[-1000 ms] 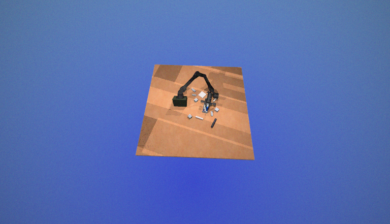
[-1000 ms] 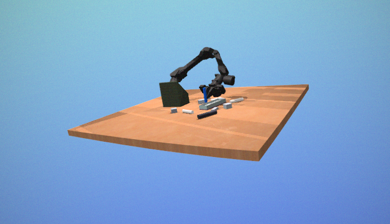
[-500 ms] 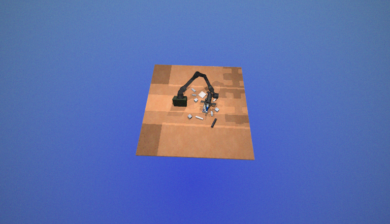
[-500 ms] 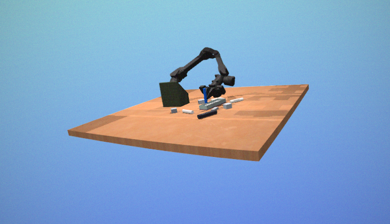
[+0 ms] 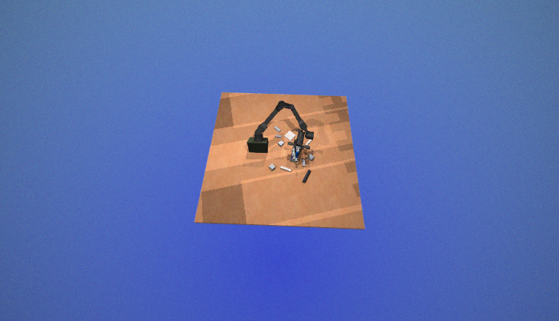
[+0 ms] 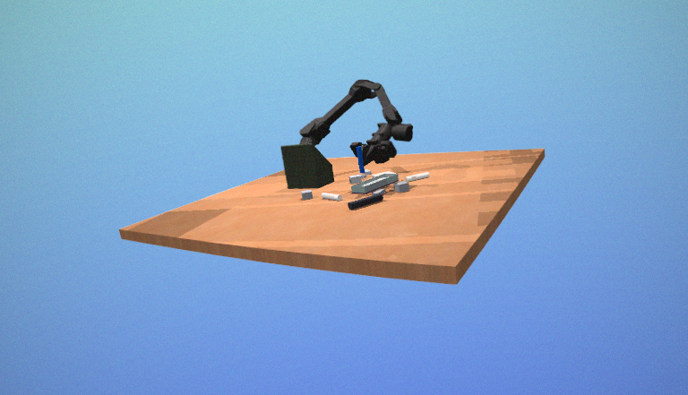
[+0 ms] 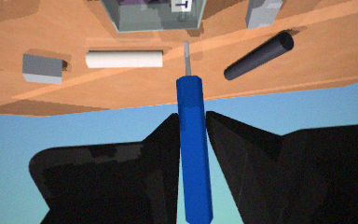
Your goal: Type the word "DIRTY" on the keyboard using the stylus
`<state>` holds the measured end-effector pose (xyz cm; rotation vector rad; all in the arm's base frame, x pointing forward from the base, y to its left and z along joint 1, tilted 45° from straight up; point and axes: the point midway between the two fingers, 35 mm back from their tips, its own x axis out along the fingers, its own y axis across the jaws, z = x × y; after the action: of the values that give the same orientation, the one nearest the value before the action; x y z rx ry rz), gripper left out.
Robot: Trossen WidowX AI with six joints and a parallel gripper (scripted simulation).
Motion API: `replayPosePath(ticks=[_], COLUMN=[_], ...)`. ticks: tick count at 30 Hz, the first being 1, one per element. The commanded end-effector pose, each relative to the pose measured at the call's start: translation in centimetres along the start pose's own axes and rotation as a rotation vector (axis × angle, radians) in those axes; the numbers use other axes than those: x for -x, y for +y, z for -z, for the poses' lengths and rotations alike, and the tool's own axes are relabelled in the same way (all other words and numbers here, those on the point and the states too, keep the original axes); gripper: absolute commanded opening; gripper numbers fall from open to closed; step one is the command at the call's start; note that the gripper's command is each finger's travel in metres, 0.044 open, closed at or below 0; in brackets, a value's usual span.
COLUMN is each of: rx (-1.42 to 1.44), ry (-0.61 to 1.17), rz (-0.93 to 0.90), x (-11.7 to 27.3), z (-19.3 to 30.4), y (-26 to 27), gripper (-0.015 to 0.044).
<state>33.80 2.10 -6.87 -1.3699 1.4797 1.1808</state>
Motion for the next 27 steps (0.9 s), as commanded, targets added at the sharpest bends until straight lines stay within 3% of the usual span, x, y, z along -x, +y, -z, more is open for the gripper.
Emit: replayPosePath(ticks=[1,9,12,23,27], rx=[0.005,0.004,0.004,0.005,0.005], ry=[0.004,0.000,0.000,-0.001,-0.001], rz=[0.000,-0.002,-0.001,0.002,0.002], x=[0.3,0.1,0.9,9.0,9.6], z=[0.4,0.1,-0.3,-4.5,-4.8], y=[0.1,0.1,0.1,1.6,1.8], gripper=[0.0081,0.0064,0.0000,0.0000,0.0000])
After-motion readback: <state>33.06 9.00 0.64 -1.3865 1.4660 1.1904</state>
